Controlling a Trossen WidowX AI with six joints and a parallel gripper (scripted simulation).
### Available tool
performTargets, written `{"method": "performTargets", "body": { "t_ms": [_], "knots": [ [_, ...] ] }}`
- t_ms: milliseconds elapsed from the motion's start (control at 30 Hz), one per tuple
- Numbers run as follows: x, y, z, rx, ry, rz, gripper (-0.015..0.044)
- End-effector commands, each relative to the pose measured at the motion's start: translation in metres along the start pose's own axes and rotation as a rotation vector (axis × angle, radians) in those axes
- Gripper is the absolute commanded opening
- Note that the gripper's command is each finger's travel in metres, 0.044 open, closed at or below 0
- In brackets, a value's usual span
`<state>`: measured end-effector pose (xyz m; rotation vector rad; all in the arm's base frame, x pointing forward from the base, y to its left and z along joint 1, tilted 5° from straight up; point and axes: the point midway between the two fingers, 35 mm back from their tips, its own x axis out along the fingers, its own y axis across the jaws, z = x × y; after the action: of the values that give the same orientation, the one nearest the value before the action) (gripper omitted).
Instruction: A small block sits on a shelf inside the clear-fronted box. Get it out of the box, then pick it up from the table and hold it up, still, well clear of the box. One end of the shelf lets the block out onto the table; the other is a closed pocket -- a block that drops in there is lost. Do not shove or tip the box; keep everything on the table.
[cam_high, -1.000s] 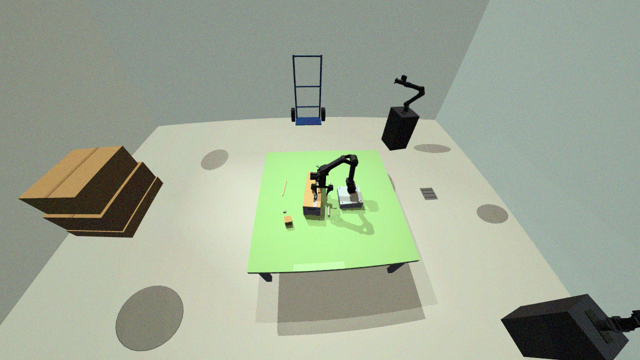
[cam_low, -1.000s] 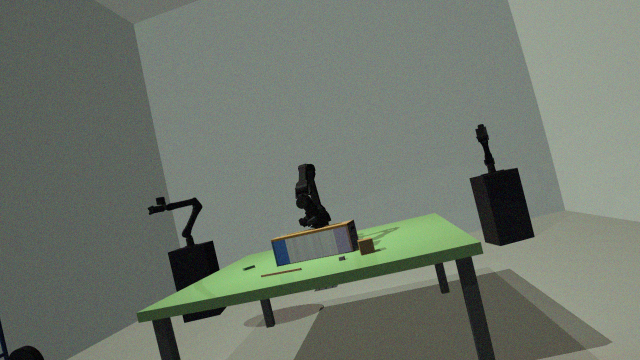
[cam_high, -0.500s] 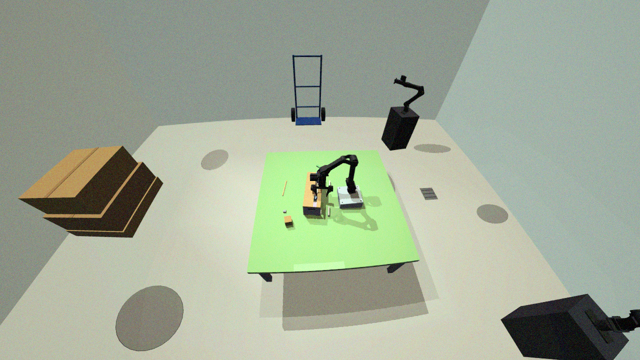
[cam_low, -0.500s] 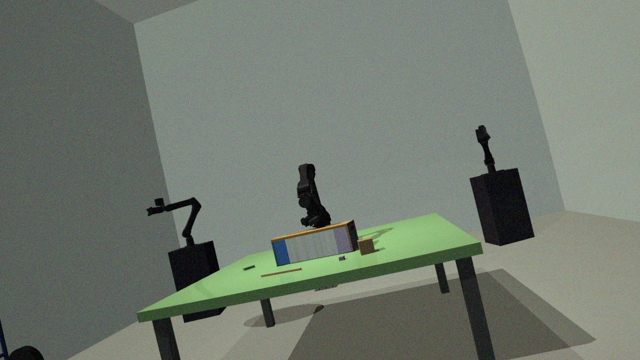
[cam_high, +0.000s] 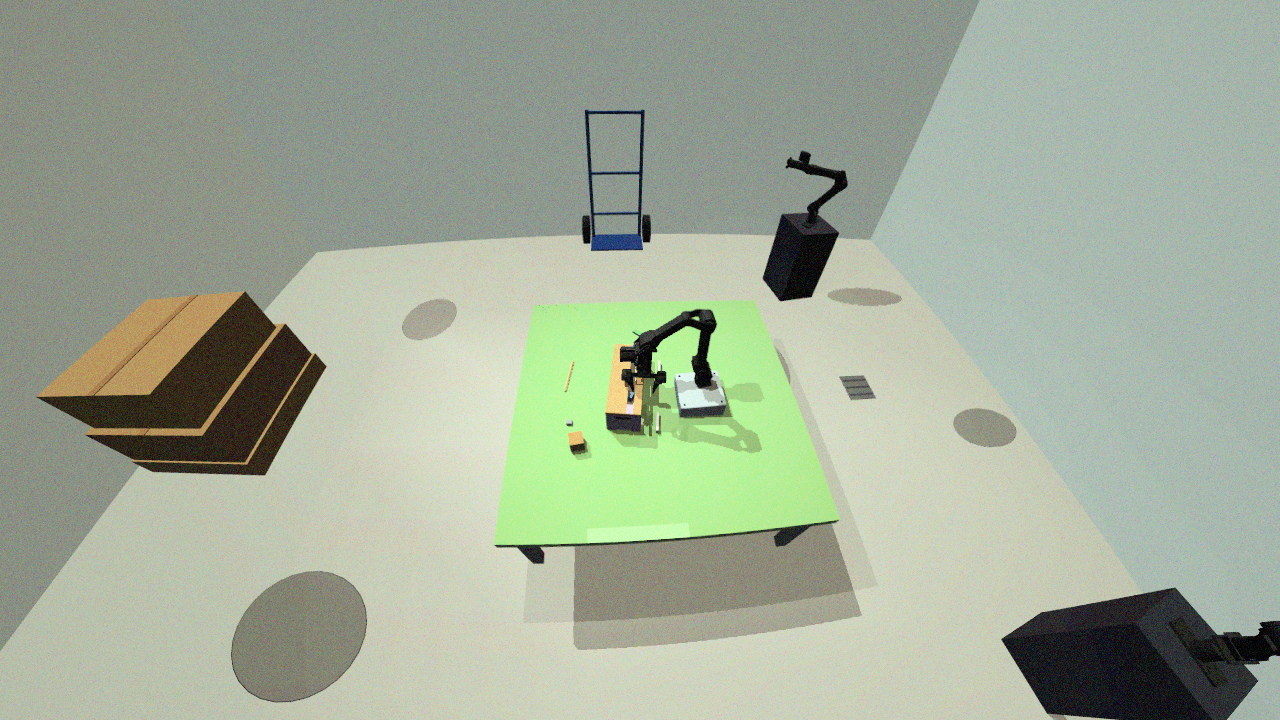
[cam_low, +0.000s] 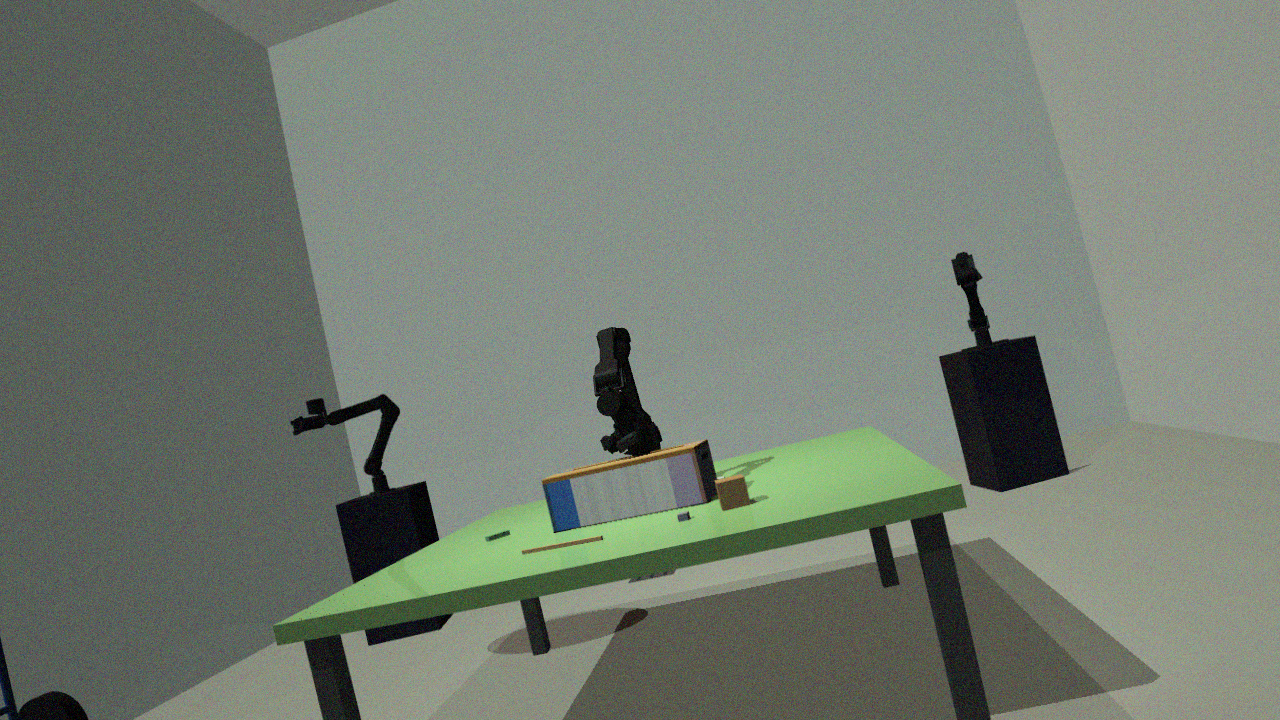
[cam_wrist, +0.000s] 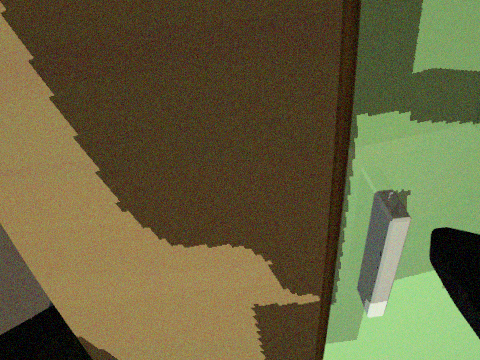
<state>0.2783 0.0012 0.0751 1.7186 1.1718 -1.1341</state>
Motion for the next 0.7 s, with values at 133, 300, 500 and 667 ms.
{"method": "performTargets", "body": {
  "t_ms": [133,300,500,667],
  "knots": [
    [0.003,0.001,-0.008,-0.001,-0.003,0.004,0.04],
    [0.005,0.001,-0.013,-0.001,-0.002,0.004,0.04],
    [0.007,0.001,-0.019,-0.001,-0.002,0.004,0.04],
    [0.008,0.001,-0.024,-0.001,-0.001,0.004,0.04]
  ]
}}
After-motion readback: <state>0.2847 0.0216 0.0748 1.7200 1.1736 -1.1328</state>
